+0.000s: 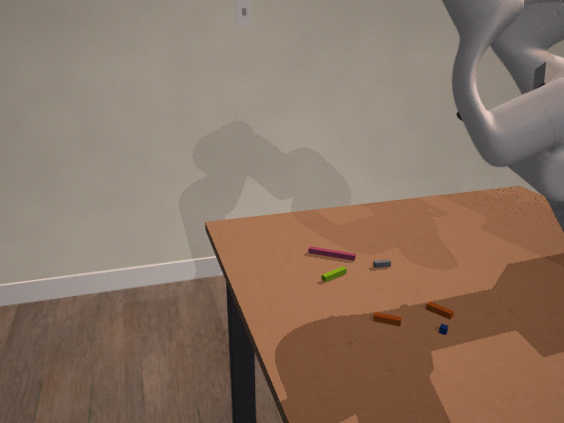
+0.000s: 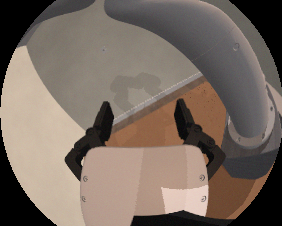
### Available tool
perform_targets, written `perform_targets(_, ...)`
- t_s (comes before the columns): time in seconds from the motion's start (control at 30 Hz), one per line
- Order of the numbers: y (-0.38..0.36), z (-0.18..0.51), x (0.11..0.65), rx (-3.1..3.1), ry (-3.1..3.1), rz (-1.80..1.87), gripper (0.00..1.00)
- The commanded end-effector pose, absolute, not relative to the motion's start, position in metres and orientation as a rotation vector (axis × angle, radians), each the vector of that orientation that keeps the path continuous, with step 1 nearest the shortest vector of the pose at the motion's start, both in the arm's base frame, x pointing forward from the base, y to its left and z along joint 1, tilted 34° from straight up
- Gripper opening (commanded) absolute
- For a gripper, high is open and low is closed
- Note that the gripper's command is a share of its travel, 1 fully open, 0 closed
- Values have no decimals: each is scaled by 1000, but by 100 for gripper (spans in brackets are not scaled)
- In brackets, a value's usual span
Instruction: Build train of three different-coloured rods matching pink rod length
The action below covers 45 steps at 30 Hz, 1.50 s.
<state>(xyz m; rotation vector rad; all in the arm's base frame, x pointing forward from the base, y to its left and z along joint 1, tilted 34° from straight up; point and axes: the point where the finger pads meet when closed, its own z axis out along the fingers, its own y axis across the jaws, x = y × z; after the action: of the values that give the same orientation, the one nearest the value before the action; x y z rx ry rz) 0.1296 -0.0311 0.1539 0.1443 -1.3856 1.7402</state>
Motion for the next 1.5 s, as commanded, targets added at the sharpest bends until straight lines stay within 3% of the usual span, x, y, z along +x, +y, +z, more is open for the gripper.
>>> perform_targets(0.0,-31,154,130,144,-1387,1741,100)
perform_targets(0.73,-32,151,134,202,-1394,1735,100)
perform_targets(1.47,-58,112,212,1207,-1429,1498,100)
